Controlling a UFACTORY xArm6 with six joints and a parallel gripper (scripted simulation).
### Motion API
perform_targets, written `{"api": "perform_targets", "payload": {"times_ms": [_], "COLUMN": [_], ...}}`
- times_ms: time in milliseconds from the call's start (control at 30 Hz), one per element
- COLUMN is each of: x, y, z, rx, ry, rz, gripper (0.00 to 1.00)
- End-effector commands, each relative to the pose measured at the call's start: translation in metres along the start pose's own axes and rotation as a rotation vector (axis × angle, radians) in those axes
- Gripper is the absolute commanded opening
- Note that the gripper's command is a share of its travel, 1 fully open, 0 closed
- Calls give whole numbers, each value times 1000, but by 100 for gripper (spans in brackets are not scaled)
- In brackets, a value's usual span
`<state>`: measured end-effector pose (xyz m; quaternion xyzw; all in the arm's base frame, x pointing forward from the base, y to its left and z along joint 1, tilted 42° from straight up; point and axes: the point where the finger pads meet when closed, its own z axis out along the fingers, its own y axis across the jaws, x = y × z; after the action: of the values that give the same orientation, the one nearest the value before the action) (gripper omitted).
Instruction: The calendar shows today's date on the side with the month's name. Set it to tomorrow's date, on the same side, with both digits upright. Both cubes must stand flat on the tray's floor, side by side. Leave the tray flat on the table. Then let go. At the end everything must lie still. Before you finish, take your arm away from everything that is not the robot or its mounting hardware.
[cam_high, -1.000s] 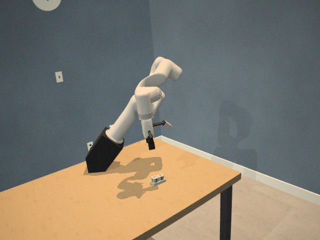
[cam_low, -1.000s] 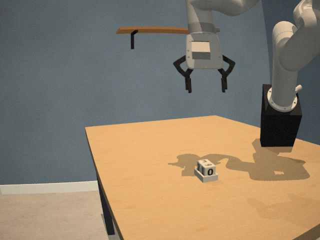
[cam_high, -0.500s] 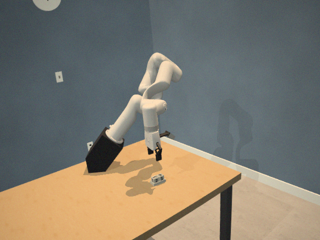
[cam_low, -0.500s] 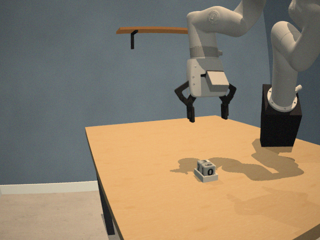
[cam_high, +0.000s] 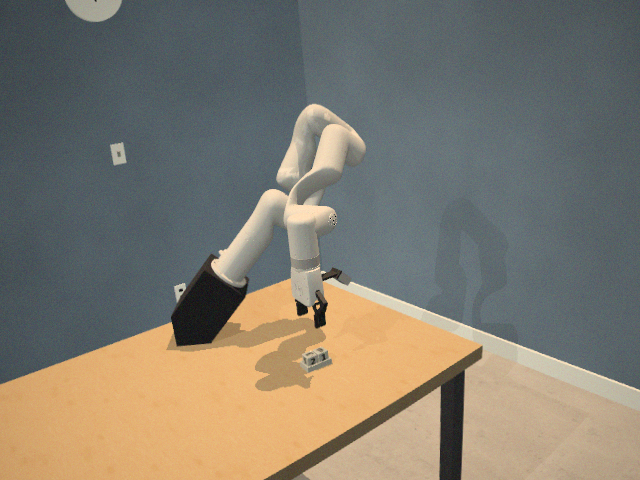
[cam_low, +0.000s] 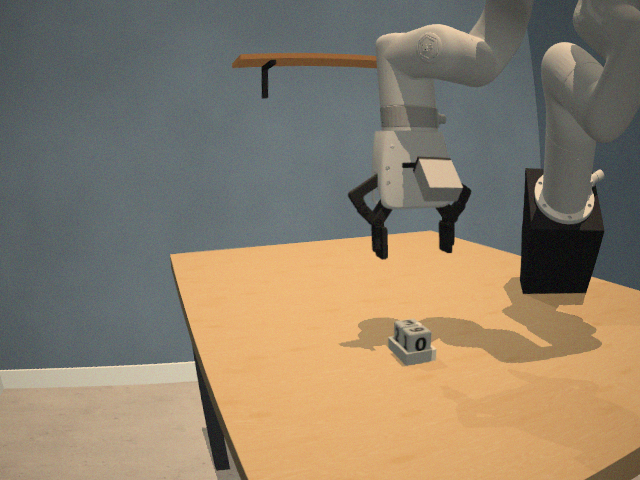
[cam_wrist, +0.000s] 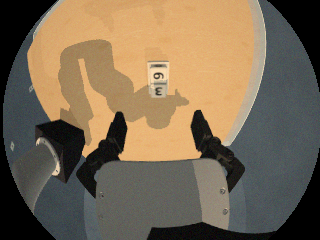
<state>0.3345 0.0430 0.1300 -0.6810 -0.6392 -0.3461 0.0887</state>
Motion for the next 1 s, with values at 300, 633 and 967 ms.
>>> {"api": "perform_targets", "payload": {"times_ms": [300, 633, 967], "x": [2, 13, 24], "y": [0, -5, -10], "z": [0, 3, 6], "rx": [-1, 7, 14], "ry": [-2, -8, -12], "rz": [-43, -327, -606], "gripper": [100, 100, 100]}}
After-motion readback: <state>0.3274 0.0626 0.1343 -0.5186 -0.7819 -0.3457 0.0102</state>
